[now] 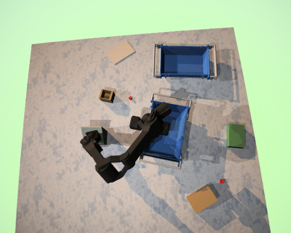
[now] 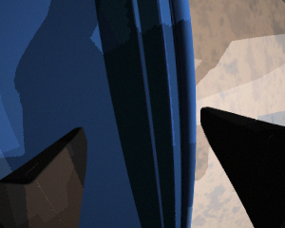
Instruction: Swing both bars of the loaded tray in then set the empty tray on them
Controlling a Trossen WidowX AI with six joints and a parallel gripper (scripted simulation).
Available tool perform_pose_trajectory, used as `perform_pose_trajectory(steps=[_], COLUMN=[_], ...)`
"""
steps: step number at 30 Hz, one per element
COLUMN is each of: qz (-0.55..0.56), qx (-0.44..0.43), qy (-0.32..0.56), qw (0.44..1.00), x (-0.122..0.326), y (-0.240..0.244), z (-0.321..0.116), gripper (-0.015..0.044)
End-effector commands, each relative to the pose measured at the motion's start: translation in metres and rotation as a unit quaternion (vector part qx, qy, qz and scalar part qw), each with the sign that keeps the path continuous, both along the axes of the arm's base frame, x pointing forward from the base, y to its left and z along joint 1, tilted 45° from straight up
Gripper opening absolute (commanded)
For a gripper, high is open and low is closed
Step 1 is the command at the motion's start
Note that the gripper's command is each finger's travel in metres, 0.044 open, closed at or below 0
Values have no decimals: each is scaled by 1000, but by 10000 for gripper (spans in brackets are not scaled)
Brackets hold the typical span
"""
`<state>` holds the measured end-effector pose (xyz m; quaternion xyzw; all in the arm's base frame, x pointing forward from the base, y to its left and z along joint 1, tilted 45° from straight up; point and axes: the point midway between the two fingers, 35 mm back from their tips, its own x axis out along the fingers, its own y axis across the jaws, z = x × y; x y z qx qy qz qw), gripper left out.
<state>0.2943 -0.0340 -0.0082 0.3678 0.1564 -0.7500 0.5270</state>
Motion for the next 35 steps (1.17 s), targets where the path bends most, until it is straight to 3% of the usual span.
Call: perform_pose_trajectory(steps=[1, 5, 15, 35], qz=[0, 0, 0, 0], qx=[0, 0, 1, 2], qy=[2, 2, 0, 2], qw=[1000, 1000, 1000, 1000], x=[0, 0, 3, 19], y=[-1, -1, 6, 75], z=[0, 0, 6, 78], gripper=[381, 440, 440, 440])
